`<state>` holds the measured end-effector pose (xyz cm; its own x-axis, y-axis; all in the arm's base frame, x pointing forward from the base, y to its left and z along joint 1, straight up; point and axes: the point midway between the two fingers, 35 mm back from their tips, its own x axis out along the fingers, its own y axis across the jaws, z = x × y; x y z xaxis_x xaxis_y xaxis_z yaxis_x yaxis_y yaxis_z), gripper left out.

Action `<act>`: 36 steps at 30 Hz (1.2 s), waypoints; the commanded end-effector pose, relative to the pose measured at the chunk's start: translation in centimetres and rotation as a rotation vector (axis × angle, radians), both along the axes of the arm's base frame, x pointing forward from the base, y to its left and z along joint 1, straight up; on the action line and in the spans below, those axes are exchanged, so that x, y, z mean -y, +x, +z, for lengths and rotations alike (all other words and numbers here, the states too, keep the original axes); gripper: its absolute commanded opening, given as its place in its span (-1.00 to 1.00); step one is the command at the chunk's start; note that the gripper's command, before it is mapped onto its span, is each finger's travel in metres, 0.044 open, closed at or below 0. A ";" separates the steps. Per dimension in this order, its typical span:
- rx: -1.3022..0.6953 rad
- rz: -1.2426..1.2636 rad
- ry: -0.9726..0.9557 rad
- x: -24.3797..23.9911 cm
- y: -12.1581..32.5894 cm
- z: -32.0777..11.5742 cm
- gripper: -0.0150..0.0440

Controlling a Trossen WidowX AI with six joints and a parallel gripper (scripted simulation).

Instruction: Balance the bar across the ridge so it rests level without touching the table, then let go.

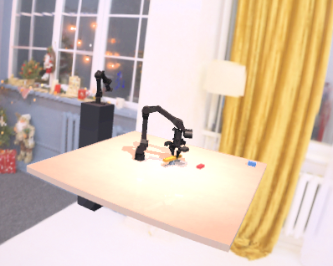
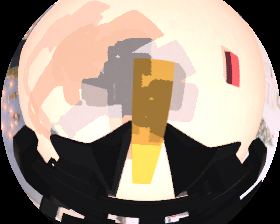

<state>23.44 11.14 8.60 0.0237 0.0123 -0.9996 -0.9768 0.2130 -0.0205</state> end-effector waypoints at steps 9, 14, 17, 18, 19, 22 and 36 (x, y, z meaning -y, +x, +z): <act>0.000 0.000 0.000 0.0 0.0 0.0 -0.49; 0.000 0.000 0.000 0.0 0.0 0.0 -0.49; 0.000 0.000 0.000 0.0 0.0 0.0 -0.49; 0.000 0.000 0.000 0.0 0.0 0.0 -0.49; 0.000 0.000 0.000 0.0 0.0 0.0 -0.49; 0.000 0.000 0.000 0.0 0.0 0.0 -0.22; 0.000 0.000 0.000 0.0 0.0 0.0 0.07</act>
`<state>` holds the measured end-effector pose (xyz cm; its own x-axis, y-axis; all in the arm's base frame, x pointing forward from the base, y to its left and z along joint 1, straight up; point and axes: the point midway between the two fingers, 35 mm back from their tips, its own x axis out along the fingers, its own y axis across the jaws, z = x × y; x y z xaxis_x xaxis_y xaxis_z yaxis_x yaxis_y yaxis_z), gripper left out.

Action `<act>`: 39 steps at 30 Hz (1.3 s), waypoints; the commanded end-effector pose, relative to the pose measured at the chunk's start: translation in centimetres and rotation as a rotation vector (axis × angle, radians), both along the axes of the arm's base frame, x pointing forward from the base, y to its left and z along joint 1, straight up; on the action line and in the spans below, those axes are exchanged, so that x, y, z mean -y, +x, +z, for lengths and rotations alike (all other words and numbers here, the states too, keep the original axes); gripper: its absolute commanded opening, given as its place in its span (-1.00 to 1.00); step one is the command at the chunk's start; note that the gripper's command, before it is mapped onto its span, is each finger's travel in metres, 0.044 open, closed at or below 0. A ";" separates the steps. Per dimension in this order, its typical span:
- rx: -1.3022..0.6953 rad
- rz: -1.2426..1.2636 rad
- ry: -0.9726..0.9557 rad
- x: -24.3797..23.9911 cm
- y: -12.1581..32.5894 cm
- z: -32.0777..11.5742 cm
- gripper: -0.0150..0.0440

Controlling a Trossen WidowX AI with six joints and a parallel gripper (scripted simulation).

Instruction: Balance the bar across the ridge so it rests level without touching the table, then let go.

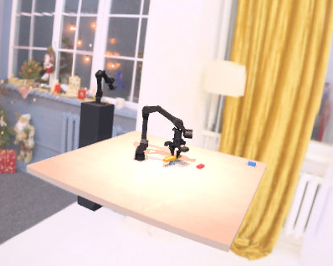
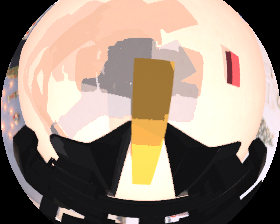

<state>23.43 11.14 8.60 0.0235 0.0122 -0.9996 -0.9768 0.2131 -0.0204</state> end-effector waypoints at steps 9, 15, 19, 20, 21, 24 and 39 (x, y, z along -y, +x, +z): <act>0.000 0.000 0.000 0.0 0.0 0.0 0.08; 0.000 0.000 0.000 0.0 0.0 0.0 0.08; 0.000 0.000 0.000 0.0 0.0 0.0 0.09; 0.000 0.000 0.000 0.0 0.0 0.0 0.09; 0.000 0.000 0.000 0.0 0.0 0.0 0.09; 0.000 0.000 0.000 0.0 0.0 0.0 0.09; 0.000 0.000 0.000 0.0 0.0 0.0 0.14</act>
<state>23.44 11.14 8.60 0.0236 0.0123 -0.9996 -0.9768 0.2131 -0.0205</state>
